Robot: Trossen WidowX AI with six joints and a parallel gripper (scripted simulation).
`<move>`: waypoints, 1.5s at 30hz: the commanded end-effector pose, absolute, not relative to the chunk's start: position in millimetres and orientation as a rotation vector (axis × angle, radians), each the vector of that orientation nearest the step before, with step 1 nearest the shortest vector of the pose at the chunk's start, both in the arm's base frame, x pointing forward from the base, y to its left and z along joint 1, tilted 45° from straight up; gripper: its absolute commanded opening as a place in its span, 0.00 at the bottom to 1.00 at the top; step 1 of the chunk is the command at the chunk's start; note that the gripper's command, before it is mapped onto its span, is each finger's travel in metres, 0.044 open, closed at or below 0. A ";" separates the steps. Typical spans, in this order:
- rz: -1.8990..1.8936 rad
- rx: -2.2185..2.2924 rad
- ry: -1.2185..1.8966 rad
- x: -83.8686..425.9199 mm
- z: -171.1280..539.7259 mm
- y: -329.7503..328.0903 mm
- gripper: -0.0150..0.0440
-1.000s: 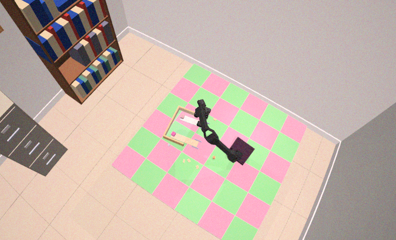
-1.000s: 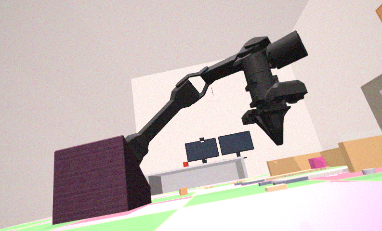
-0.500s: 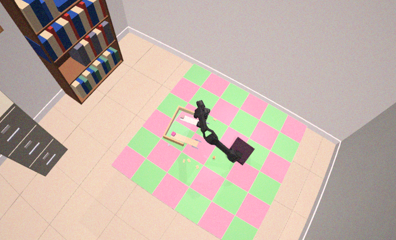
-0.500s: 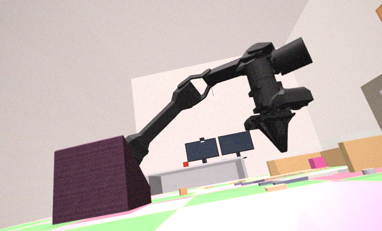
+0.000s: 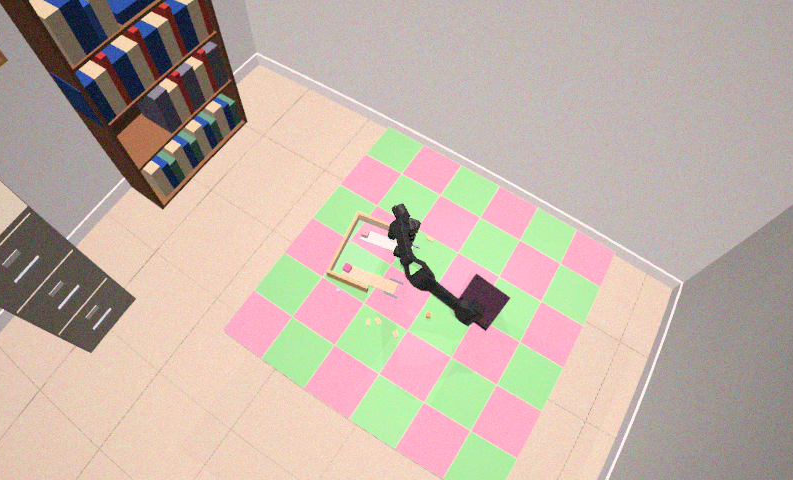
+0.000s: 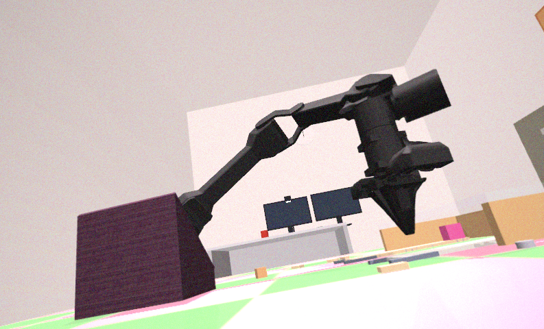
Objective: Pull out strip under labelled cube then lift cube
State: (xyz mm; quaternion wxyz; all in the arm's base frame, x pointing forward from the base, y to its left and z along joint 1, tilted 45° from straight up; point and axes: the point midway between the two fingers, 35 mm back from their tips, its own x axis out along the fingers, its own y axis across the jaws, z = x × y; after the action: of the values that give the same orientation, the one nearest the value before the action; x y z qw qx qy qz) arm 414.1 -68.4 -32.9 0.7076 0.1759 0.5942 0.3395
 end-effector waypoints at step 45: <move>0.753 0.399 1.318 413.7 -51.6 -48.3 0.25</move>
State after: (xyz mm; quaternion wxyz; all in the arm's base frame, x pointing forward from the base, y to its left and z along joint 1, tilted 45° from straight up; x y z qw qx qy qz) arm 413.0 -49.2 -50.7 0.7075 0.1780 0.5936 0.3397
